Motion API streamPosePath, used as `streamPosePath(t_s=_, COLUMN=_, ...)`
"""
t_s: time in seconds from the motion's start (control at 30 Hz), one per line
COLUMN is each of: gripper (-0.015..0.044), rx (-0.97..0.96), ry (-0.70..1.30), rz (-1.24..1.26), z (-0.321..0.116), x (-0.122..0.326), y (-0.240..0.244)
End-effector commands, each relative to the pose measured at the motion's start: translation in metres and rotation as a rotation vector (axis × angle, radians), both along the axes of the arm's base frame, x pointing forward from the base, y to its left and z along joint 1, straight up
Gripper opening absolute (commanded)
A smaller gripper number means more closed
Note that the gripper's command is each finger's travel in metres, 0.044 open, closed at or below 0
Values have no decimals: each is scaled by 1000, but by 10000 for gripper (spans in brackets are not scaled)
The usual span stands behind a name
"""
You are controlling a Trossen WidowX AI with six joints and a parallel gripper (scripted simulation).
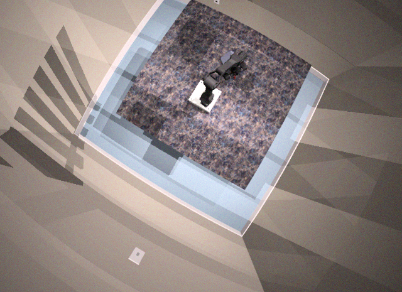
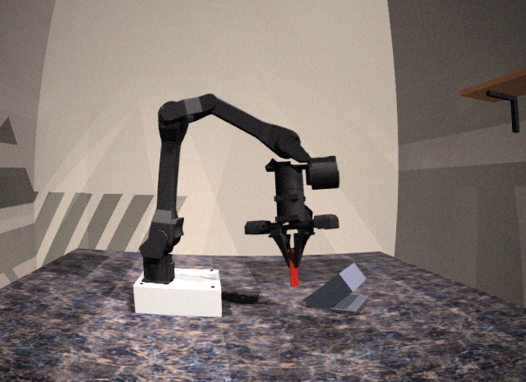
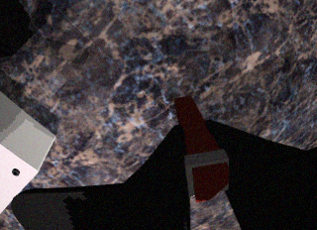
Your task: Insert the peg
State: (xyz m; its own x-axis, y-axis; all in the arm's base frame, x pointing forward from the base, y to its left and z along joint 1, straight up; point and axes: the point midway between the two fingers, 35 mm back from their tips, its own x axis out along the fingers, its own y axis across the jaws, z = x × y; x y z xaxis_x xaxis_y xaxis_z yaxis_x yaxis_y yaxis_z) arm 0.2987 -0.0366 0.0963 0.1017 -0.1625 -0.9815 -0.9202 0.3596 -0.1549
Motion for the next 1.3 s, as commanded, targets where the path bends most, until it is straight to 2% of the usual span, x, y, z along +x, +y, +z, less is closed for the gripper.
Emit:
streamPosePath(t_s=0.0, gripper=0, rx=-8, ry=-6, rz=-27, z=-1, x=-1, y=2)
streamPosePath(t_s=1.27, gripper=0, rx=-36, ry=-125, rz=-283, z=0, x=8, y=27)
